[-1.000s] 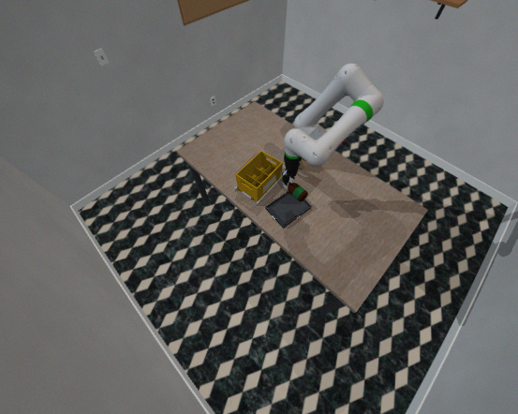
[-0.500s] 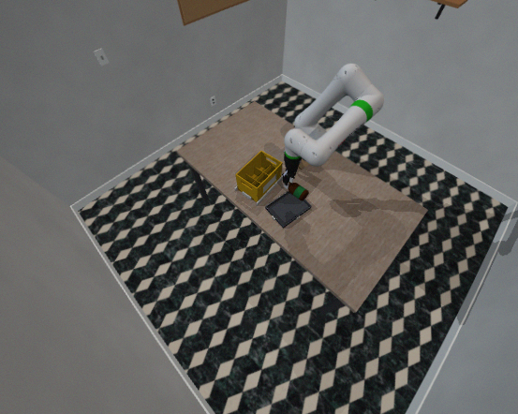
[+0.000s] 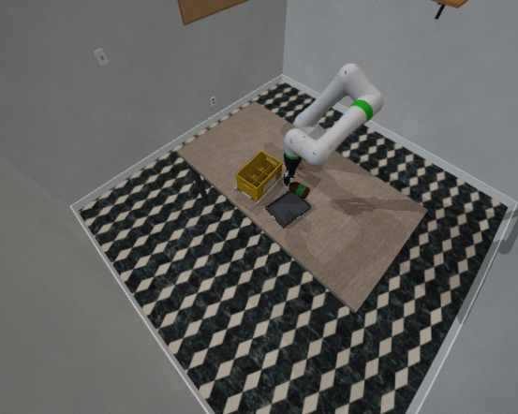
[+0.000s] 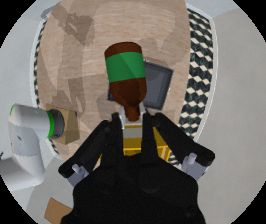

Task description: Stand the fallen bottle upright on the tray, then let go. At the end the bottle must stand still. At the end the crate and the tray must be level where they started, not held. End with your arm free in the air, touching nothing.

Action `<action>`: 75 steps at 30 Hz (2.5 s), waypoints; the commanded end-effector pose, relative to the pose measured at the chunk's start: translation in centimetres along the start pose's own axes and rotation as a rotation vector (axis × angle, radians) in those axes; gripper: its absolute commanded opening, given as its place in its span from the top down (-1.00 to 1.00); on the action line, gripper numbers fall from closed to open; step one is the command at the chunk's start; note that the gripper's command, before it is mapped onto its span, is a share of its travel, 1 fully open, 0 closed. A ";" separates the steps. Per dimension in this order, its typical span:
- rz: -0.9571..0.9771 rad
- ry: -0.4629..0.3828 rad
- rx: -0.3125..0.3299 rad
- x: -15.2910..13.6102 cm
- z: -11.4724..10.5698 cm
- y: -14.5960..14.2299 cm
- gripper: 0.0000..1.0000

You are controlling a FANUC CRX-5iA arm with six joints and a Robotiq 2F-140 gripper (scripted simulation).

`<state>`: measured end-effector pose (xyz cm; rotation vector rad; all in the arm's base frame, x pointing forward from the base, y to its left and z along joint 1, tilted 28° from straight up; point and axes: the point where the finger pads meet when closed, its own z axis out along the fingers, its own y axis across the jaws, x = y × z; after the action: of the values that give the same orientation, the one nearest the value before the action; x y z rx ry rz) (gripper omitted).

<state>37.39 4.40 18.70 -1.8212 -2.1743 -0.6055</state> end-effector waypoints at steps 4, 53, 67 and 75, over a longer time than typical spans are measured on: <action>-0.009 0.000 0.000 0.0 0.0 0.0 1.00; -0.095 0.000 0.000 0.0 0.0 0.0 1.00; -0.201 0.000 0.000 0.0 0.0 0.0 1.00; -0.204 0.000 0.000 0.0 0.0 0.0 1.00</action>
<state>37.39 4.40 18.70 -1.6097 -2.3784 -0.6466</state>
